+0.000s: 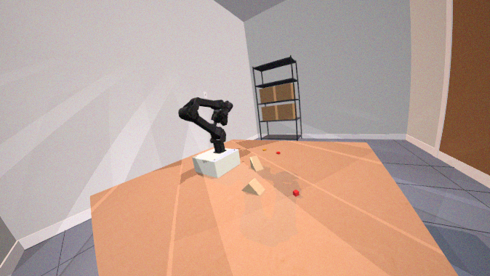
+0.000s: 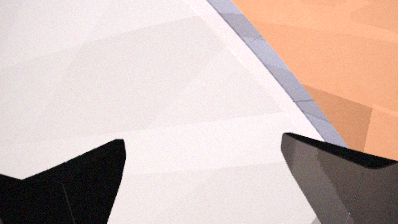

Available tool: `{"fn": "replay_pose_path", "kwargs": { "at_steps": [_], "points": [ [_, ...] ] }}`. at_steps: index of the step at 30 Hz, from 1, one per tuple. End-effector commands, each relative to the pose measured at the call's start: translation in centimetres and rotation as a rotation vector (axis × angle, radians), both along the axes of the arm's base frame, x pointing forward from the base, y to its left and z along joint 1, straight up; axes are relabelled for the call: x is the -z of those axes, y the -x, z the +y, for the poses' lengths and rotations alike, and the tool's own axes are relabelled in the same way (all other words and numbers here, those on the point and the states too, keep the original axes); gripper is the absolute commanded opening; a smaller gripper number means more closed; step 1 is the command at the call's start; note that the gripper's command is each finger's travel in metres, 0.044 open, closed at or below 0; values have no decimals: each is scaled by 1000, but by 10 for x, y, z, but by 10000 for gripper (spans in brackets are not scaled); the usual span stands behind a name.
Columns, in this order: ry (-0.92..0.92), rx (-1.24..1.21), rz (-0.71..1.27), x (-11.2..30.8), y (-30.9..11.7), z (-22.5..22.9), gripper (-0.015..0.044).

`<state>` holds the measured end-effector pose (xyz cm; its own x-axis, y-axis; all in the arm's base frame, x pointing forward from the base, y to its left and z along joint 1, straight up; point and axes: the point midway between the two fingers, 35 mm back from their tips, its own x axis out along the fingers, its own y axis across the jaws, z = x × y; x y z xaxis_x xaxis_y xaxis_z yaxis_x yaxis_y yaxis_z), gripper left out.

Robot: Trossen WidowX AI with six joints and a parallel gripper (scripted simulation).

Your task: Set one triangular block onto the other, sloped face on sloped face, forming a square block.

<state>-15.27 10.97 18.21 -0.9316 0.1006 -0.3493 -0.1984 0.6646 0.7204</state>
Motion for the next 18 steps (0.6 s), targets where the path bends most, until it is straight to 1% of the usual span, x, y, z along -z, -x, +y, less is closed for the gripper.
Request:
{"fn": "replay_pose_path", "kwargs": {
  "at_steps": [1, 2, 4, 8, 14, 18],
  "points": [
    [-9, 2, -5, 0, -1, 1, 426],
    [-38, 9, -19, 0, -2, 5, 440],
    [-93, 60, -73, -2, -12, 24, 440],
    [-129, 197, -190, -9, -42, 65, 440],
    [-150, 394, -385, -12, -108, 117, 440],
    [-144, 483, -484, -11, -147, 135, 440]
  ]
}}
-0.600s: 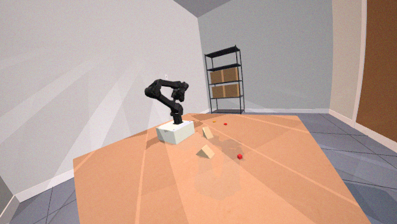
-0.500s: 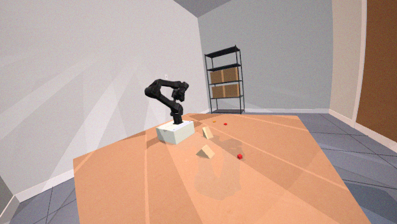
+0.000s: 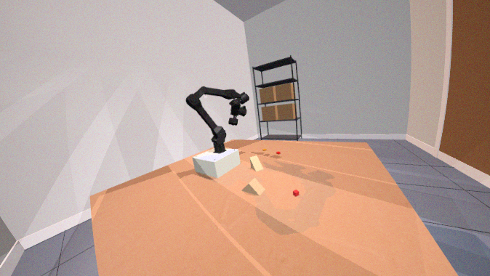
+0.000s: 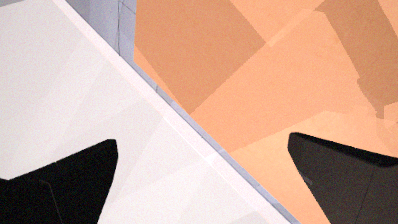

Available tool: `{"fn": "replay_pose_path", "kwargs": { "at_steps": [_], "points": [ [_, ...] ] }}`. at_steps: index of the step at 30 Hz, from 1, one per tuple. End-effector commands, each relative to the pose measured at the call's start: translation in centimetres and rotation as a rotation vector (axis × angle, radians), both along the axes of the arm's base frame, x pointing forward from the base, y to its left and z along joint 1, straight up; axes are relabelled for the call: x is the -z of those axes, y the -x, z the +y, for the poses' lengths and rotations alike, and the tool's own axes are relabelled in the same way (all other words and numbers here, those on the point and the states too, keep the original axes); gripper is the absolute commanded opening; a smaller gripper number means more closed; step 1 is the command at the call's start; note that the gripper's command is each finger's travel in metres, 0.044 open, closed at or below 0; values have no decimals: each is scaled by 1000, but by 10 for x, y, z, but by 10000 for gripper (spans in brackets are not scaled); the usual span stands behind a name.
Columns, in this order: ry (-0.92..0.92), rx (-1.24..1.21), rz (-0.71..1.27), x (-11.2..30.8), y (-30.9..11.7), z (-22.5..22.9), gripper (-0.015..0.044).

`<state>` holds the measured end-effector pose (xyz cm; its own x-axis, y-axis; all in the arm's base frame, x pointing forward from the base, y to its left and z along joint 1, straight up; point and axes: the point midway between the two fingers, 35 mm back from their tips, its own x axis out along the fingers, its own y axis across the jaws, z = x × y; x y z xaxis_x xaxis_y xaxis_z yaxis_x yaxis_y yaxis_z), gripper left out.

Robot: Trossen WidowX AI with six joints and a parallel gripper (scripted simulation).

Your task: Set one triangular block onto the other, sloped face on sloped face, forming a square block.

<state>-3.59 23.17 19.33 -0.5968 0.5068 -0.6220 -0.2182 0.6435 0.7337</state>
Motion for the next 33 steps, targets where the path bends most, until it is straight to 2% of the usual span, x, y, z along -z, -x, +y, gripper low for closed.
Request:
{"fn": "replay_pose_path", "kwargs": {
  "at_steps": [1, 13, 18, 25, 33],
  "points": [
    [11, 80, -86, 0, -37, 16, 440],
    [101, 274, -303, 12, -157, 23, 440],
    [208, 336, -406, 22, -233, 3, 440],
    [394, 376, -487, 43, -331, -60, 440],
    [611, 359, -473, 76, -409, -172, 440]
  ]
}}
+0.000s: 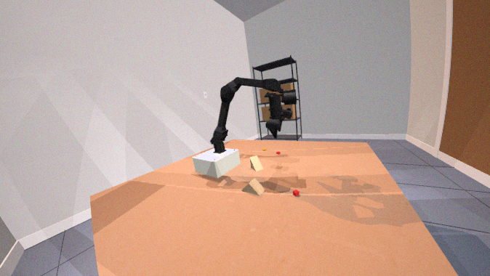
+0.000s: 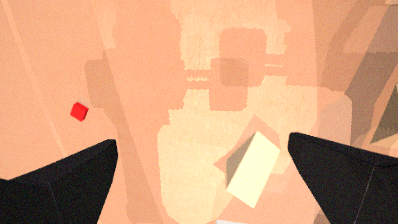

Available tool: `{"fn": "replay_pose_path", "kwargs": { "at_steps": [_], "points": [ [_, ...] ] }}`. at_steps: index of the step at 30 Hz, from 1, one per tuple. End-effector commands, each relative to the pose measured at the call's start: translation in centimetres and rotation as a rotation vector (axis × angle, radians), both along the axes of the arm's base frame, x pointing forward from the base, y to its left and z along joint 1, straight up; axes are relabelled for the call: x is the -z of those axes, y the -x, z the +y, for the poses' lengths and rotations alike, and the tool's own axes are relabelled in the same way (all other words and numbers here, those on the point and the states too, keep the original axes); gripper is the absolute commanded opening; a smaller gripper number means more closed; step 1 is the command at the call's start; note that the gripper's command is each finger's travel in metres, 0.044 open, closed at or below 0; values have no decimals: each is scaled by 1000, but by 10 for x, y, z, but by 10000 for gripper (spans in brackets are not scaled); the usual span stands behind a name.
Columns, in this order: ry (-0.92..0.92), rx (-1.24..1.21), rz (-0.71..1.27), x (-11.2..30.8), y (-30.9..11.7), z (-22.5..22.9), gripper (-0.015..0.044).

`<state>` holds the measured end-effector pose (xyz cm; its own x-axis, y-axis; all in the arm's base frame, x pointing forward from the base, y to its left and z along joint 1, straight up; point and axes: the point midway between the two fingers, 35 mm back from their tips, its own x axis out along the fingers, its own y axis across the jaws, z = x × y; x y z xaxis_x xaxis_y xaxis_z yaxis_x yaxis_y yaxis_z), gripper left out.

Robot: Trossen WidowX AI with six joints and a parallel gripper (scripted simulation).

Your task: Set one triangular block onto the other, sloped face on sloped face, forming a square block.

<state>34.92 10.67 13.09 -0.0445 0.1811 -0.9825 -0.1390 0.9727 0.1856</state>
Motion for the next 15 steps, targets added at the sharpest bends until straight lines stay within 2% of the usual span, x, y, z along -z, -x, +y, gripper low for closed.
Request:
{"fn": "replay_pose_path", "kwargs": {
  "at_steps": [1, 6, 11, 15],
  "points": [
    [95, 17, 43, 18, -30, -63, 440],
    [184, 24, 127, 43, -48, -146, 440],
    [241, 20, 234, 70, -46, -229, 440],
    [250, 17, 266, 77, -41, -251, 440]
  ]
}}
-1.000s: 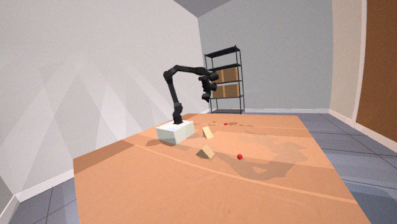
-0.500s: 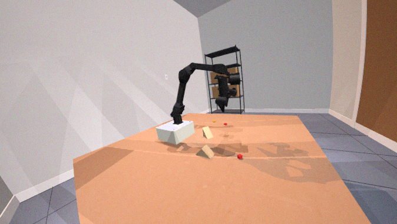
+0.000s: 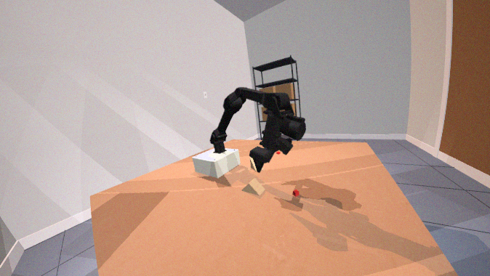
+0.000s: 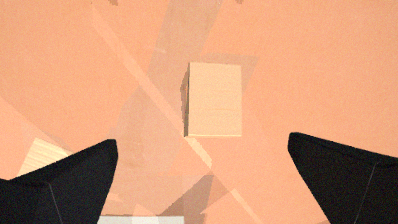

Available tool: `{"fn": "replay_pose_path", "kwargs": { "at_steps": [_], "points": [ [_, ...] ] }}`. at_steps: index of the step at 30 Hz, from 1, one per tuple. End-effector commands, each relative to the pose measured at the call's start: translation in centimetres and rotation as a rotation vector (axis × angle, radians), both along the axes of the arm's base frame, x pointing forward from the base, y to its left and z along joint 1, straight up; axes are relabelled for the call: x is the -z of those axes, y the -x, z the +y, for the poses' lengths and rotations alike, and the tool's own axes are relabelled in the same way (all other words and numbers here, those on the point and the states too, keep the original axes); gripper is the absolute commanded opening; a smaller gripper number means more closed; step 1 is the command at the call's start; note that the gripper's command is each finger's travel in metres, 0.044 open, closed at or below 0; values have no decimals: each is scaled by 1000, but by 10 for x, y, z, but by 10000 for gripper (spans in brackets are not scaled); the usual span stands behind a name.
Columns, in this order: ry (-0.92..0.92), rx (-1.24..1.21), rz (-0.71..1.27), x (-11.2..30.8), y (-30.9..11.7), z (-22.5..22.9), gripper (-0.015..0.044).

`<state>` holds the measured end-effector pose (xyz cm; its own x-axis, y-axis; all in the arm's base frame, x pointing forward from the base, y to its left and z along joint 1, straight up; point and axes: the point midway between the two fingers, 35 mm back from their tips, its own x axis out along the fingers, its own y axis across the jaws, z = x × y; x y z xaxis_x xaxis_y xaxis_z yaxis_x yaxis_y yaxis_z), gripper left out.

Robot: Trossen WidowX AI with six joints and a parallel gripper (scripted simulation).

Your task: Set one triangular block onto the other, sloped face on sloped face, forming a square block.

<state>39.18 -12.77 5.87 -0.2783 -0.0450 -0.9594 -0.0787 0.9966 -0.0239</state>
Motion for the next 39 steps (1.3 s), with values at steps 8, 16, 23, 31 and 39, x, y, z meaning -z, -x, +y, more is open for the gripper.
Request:
{"fn": "replay_pose_path", "kwargs": {
  "at_steps": [8, 16, 23, 31, 39],
  "points": [
    [8, -13, 31, 13, 3, -18, 440],
    [1, 34, 48, 56, 19, -22, 440],
    [-5, 75, 65, 93, 39, -22, 440],
    [-7, 83, 68, 100, 45, -23, 440],
    [-6, 84, 68, 101, 45, -24, 440]
  ]
}}
